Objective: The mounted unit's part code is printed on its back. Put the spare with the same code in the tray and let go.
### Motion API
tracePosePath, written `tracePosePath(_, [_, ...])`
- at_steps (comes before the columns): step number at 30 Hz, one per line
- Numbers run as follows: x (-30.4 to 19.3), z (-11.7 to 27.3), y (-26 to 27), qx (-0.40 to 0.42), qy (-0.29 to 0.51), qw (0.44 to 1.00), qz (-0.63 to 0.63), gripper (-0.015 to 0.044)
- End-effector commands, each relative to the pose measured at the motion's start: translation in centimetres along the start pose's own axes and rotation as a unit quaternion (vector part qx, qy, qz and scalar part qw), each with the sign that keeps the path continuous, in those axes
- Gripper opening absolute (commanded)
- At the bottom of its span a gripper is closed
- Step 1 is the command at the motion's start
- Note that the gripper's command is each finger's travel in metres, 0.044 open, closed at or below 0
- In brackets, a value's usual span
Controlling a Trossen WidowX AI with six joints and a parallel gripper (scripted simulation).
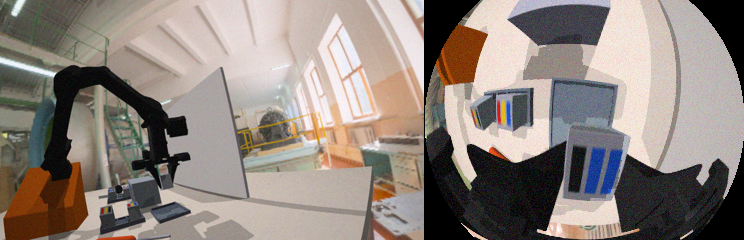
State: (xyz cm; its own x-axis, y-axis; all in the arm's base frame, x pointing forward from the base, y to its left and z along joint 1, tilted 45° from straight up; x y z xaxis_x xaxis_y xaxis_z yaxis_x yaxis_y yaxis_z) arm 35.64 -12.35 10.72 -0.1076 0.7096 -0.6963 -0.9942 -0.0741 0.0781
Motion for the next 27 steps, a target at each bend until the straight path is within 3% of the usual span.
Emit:
tracePosePath(1, [0.2, -0.6, 0.1, 0.002, -0.003, 1.0, 0.004, 0.0])
tracePosePath(27, [0.1, -3.4, 0.4, 0.003, -0.001, 1.0, 0.004, 0.0])
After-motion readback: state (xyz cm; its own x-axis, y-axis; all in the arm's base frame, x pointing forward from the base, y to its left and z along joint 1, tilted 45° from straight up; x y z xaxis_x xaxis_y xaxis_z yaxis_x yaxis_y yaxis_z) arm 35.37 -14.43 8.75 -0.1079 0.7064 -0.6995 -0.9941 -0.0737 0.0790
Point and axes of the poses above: the point midway between the two fingers, 35 mm back from their tips, its own z axis back along the fingers, its own y axis across the jaws, x = y × z, the point moved 5 cm from there along z, back along the fingers, and after that the axes turned 5 degrees about z, right-handed, at the moved point
